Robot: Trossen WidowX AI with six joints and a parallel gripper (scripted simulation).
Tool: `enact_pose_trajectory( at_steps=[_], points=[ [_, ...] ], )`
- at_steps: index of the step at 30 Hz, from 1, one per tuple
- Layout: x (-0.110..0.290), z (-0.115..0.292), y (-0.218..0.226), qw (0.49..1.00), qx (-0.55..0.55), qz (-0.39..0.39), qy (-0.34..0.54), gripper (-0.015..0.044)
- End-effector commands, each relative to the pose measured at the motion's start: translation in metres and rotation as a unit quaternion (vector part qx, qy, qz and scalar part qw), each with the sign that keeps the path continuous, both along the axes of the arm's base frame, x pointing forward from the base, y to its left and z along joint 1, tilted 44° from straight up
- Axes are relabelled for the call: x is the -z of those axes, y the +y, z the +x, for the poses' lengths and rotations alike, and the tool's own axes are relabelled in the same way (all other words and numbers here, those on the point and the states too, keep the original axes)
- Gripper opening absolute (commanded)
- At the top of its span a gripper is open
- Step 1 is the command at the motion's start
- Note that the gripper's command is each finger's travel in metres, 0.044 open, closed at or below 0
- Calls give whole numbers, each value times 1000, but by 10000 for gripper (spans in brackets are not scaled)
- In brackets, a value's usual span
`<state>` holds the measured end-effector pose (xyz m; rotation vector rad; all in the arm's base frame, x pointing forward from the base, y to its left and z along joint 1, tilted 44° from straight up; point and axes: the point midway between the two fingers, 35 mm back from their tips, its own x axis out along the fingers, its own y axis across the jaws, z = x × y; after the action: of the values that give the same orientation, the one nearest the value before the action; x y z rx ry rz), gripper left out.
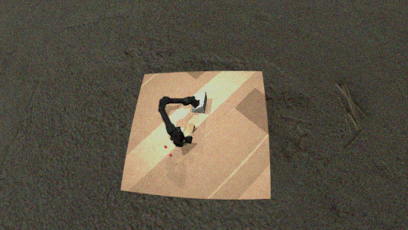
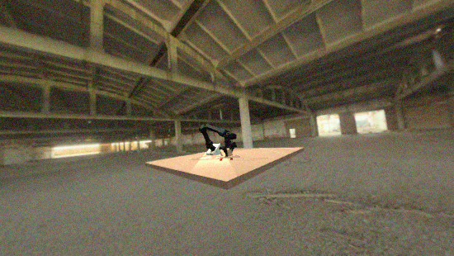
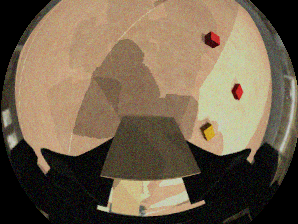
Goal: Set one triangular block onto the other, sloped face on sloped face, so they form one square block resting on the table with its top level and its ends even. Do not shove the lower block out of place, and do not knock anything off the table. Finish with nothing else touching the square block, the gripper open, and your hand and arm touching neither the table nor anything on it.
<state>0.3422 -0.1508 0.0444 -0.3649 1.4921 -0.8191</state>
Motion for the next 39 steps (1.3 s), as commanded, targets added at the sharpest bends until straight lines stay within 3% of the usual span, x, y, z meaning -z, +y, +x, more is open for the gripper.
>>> enact_pose_trajectory(
  at_steps=[1, 20, 39],
  points=[
    [-3, -5, 4, 999, -34, -13, -26, 0],
    [-6, -31, 19, 959, -198, -70, -190, 0],
    [1, -64, 25, 862, -347, -124, -348, 0]
  ],
)
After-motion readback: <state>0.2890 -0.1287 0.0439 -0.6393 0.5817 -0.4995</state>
